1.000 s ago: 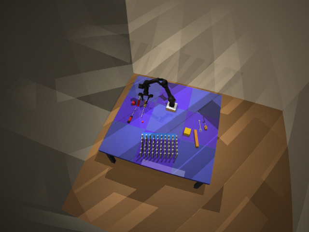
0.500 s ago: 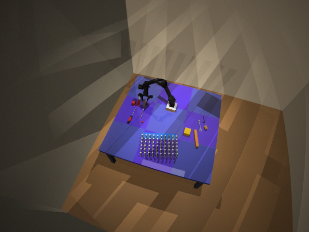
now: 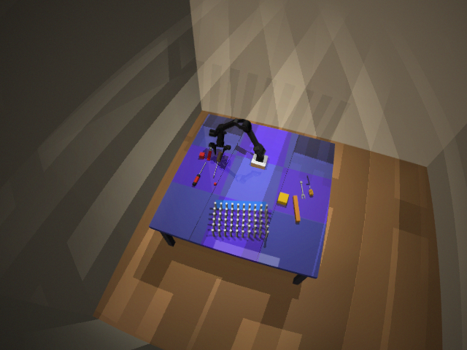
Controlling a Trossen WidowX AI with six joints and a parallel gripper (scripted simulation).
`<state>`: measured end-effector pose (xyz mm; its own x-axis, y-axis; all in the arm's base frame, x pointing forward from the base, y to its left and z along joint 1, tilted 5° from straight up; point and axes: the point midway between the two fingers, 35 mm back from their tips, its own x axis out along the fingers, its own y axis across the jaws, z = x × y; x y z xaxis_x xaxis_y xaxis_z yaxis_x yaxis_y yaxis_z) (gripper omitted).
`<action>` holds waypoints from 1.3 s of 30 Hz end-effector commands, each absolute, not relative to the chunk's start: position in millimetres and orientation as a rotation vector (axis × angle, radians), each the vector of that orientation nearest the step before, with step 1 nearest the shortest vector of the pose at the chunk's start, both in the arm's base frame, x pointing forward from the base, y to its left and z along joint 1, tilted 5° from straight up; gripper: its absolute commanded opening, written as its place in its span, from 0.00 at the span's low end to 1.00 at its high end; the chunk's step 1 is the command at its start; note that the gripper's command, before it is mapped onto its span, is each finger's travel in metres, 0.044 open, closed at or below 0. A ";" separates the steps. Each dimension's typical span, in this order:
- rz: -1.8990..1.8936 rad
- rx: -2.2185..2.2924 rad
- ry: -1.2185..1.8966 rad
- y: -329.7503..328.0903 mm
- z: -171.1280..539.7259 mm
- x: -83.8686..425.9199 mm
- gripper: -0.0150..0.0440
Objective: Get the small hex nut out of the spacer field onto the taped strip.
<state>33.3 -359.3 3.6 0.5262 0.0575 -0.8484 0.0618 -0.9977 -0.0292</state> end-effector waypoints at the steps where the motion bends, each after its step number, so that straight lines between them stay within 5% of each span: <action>1: -1.528 2.745 0.118 -355.9 -6.7 33.1 0.73; 16: -1.528 2.747 0.117 -353.3 -28.0 32.9 0.73; 19: -1.528 2.747 0.117 -353.3 -28.0 32.9 0.60; 29: -1.528 2.747 0.117 -353.3 -28.0 32.9 0.48; 34: -1.531 2.736 0.131 -359.1 -6.3 33.4 0.26; 39: -1.534 2.723 0.148 -364.5 26.2 34.5 0.25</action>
